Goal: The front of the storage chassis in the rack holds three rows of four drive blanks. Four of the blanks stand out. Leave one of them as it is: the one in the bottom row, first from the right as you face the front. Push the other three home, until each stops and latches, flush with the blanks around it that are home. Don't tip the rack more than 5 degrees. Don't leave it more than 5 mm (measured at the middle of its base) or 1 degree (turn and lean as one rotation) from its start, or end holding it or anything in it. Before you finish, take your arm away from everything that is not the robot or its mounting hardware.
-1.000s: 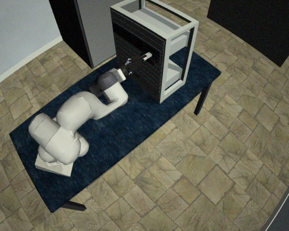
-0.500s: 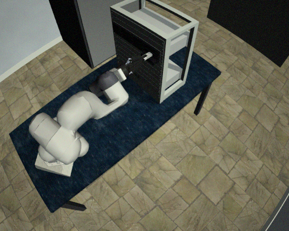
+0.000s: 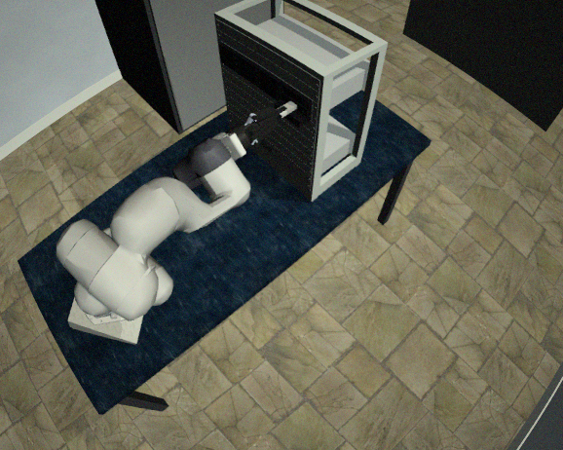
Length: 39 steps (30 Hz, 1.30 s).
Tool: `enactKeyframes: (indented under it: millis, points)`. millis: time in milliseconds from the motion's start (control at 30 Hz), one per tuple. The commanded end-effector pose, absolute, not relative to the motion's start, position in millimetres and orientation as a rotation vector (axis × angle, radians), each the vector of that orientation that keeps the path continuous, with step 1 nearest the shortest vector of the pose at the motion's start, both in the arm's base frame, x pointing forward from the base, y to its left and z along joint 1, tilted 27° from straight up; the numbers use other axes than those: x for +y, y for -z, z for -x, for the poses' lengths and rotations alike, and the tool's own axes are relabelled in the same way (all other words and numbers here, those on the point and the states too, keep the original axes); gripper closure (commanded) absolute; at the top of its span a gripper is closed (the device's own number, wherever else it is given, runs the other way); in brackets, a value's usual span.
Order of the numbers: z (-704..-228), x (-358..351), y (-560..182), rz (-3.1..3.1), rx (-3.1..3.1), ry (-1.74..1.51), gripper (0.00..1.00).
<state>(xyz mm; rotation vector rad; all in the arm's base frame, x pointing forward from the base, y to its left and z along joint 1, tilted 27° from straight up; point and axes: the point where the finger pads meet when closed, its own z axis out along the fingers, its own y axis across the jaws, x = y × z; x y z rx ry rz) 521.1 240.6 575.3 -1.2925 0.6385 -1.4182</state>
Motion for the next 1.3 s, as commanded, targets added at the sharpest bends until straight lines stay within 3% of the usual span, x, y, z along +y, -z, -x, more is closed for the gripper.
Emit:
enactKeyframes:
  millis: [0, 1267]
  points:
    - [-522.6, 237.8, -590.1, 1.262, 0.633, 1.432, 1.0]
    - [-527.4, 238.0, -594.4, 1.262, 0.633, 1.432, 1.0]
